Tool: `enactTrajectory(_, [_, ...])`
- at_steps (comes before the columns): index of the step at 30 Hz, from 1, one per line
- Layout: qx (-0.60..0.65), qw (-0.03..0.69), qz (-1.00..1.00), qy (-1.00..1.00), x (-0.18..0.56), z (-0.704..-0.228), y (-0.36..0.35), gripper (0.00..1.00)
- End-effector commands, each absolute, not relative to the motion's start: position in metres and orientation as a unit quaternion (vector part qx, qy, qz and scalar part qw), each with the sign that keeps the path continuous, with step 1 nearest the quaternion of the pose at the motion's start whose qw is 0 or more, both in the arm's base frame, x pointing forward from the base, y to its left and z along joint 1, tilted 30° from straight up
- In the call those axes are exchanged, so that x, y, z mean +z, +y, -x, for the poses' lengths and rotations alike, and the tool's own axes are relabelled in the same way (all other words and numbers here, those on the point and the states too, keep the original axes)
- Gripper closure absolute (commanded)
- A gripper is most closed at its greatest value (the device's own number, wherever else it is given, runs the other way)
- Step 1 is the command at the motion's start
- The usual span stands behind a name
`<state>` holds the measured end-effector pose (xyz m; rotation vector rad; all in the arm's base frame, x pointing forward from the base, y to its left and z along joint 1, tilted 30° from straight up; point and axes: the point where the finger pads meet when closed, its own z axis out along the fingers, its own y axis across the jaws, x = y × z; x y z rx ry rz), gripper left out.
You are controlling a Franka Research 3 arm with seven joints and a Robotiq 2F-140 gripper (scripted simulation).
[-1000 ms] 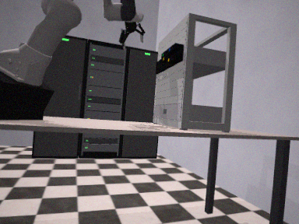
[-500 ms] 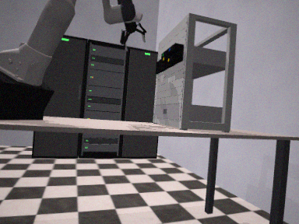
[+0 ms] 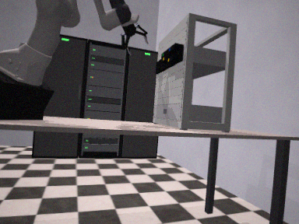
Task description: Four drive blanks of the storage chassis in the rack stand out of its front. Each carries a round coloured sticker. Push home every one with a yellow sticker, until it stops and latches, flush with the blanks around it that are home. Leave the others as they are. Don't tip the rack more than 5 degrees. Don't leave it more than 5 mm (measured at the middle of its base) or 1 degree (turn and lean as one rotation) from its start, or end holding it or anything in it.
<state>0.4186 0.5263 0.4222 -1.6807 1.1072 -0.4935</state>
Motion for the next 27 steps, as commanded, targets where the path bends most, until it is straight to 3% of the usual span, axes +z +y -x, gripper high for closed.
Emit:
enactTrajectory(1, [-0.195,0.556,0.654,0.474,0.431,-0.416,0.528,0.0])
enactTrajectory(16, [-0.356,0.592,0.554,0.464,0.411,-0.462,0.403,0.0])
enactTrajectory(27, [-0.466,0.586,0.503,0.432,0.403,-0.471,0.313,0.0])
